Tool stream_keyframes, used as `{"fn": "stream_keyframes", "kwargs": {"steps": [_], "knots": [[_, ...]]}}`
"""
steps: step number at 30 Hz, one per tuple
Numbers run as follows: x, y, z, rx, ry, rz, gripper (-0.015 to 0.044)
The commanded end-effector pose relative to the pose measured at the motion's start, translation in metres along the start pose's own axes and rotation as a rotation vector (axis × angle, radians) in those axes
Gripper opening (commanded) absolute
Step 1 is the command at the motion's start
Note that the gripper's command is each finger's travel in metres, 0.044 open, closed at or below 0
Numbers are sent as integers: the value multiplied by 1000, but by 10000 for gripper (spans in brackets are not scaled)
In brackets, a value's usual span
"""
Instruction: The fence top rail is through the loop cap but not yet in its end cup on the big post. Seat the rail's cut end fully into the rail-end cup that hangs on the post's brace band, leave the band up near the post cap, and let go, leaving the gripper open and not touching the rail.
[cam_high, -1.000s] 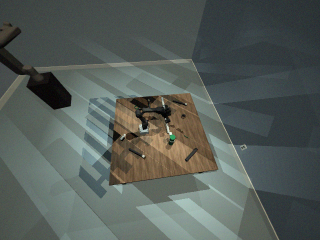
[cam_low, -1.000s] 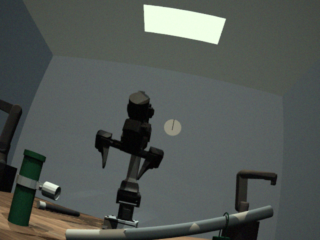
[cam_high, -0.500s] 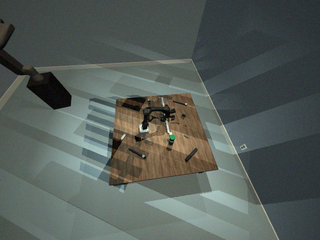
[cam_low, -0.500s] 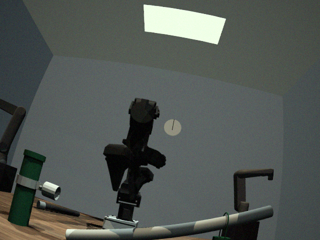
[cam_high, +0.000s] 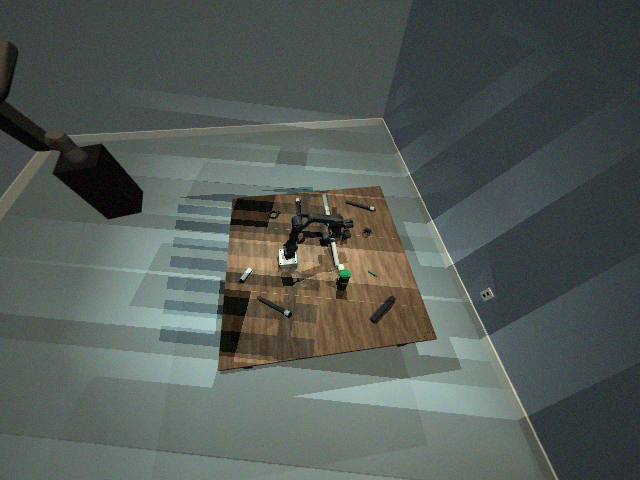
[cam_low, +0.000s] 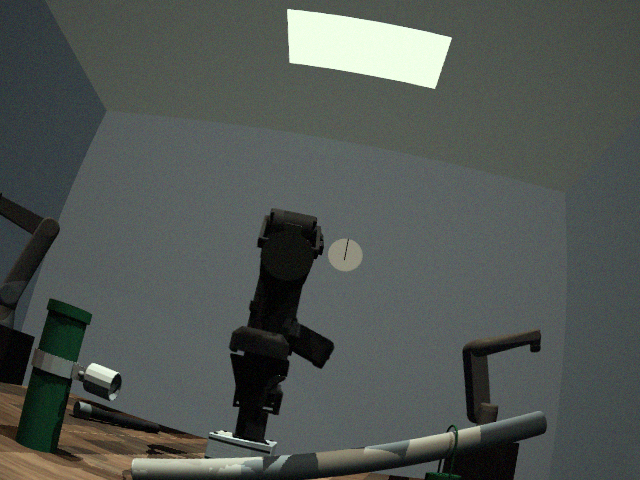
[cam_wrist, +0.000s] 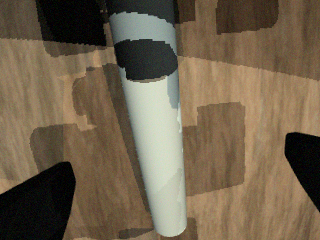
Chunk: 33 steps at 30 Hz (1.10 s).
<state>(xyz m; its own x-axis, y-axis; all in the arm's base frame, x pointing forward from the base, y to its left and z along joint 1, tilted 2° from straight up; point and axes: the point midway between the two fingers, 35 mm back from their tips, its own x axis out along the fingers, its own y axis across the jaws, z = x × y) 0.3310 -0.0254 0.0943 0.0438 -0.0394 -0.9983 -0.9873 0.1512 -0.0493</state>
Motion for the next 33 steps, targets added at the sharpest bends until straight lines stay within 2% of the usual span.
{"fn": "stream_keyframes", "kwargs": {"steps": [1, 33], "knots": [[22, 5, 0, -5, 0, 26, 440], [70, 5, 0, -5, 0, 26, 440]]}}
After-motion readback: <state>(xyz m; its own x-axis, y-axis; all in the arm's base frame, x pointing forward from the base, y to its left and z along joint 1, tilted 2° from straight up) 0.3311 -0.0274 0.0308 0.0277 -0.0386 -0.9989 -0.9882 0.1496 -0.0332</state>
